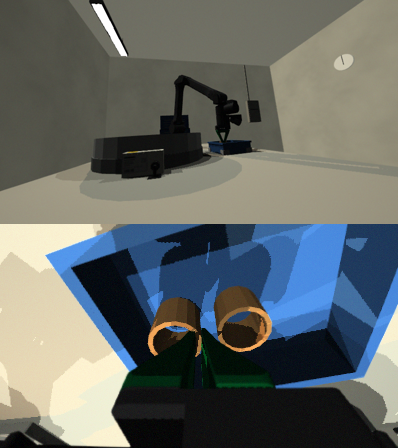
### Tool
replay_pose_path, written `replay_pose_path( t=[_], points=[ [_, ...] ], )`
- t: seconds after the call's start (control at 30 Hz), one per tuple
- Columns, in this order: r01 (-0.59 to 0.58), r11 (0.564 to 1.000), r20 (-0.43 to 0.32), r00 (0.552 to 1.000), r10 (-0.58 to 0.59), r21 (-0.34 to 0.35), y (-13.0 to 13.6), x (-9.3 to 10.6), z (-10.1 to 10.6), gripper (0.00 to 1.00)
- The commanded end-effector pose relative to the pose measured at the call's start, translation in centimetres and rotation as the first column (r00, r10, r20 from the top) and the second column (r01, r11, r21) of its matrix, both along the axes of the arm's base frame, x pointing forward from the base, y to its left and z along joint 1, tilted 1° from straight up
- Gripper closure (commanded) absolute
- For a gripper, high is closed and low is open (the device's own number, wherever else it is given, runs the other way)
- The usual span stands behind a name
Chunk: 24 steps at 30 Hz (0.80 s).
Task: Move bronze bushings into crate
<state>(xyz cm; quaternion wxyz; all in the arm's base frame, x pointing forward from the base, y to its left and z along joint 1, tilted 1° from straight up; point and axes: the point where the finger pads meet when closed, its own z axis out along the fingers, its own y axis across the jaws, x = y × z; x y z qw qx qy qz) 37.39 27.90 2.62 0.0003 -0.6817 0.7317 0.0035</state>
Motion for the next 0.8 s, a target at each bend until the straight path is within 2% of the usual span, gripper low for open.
replay_pose_path(
  t=[0.0, 0.07, 0.27, 0.77],
  points=[
    [0.002, 1.000, 0.020, 1.000, -0.003, 0.011, 0.44, 0.52, -0.02, 1.00],
    [0.002, 1.000, 0.028, 1.000, -0.003, 0.018, 0.45, 0.54, 0.44, 1.00],
    [0.002, 1.000, 0.022, 1.000, -0.003, 0.013, 0.52, 0.63, -0.10, 1.00],
    [0.002, 1.000, 0.026, 1.000, -0.003, 0.016, 0.53, 0.65, 0.13, 1.00]
  ],
)
